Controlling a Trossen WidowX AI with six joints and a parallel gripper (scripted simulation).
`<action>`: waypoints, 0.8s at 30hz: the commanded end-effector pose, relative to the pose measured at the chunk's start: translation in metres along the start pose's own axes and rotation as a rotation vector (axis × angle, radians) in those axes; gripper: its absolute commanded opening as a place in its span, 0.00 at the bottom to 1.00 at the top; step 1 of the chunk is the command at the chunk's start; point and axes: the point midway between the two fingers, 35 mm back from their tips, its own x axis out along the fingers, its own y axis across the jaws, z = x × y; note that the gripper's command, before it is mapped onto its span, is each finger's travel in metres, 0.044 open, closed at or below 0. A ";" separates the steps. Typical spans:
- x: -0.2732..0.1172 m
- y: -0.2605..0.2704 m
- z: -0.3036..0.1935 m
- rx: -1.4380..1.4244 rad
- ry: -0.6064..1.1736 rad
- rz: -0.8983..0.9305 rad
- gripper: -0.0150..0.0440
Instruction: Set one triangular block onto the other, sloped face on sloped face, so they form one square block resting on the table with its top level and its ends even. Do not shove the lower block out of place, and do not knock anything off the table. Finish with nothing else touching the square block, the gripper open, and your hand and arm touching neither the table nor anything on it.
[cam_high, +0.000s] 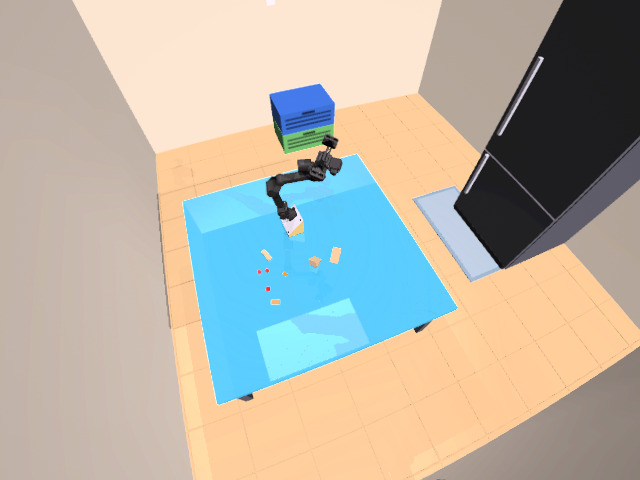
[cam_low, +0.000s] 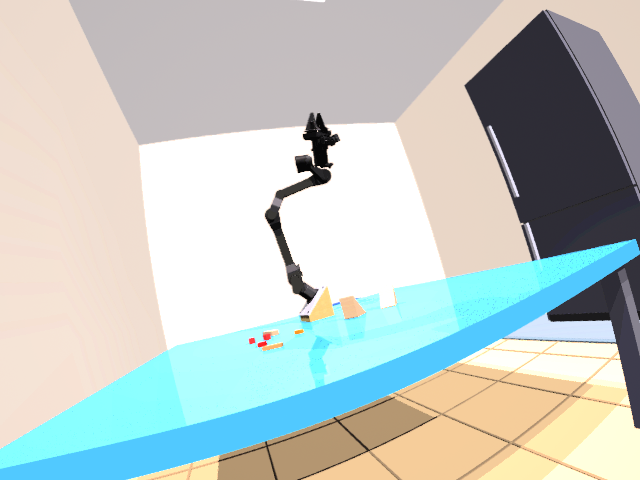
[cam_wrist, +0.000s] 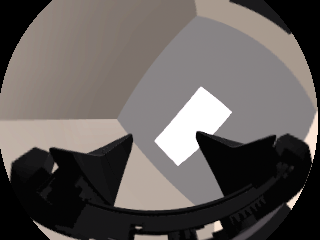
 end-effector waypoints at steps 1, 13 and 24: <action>0.000 0.000 0.002 -0.011 -0.007 -0.002 0.98; -0.055 -0.016 0.147 -0.882 -0.435 -0.305 1.00; -0.162 0.010 0.277 -1.714 -0.756 -0.989 1.00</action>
